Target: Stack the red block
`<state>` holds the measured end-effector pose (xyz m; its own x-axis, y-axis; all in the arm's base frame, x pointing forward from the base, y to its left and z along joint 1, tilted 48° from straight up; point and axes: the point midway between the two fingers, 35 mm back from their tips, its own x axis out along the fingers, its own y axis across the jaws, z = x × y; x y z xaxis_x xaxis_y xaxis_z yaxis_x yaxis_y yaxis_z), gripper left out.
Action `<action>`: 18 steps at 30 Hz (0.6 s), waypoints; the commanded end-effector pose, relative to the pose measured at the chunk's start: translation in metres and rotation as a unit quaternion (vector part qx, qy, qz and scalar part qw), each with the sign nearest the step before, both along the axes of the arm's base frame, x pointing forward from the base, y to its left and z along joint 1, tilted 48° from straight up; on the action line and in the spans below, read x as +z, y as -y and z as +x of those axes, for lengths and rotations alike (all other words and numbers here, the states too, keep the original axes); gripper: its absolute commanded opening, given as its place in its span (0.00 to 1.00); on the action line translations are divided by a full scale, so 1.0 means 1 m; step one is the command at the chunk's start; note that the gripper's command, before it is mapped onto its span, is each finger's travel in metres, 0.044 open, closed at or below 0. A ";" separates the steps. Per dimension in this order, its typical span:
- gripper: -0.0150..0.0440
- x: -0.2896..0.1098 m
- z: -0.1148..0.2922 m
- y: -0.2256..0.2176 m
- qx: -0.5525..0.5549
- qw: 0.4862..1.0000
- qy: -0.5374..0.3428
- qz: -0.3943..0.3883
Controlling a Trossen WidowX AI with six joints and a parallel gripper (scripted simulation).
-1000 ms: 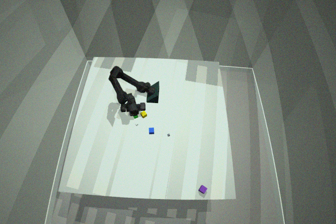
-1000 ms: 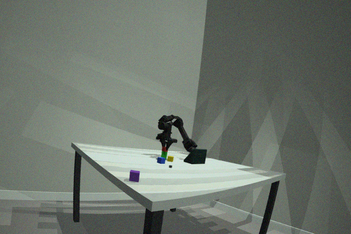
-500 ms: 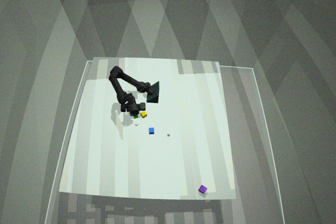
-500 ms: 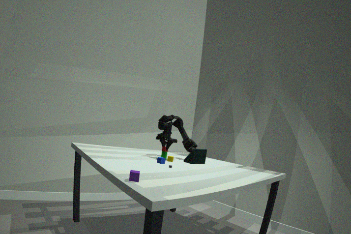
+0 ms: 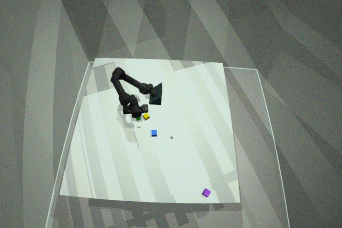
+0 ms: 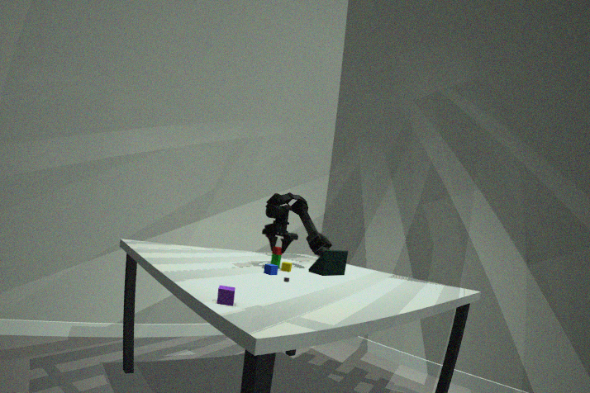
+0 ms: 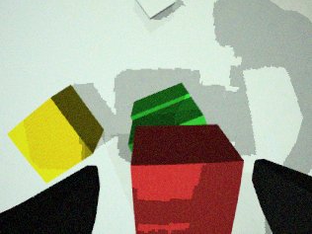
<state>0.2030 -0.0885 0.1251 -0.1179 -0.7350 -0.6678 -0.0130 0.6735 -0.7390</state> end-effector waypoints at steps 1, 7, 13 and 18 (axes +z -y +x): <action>0.97 0.000 0.000 0.000 0.000 1.000 0.001 0.000; 1.00 0.000 0.000 0.000 0.000 1.000 0.001 0.000; 1.00 0.000 0.000 0.000 0.000 1.000 0.001 0.000; 1.00 0.000 0.000 0.000 0.000 1.000 0.001 0.000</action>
<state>0.2030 -0.0886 0.1251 -0.1178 -0.7355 -0.6672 -0.0133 0.6730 -0.7395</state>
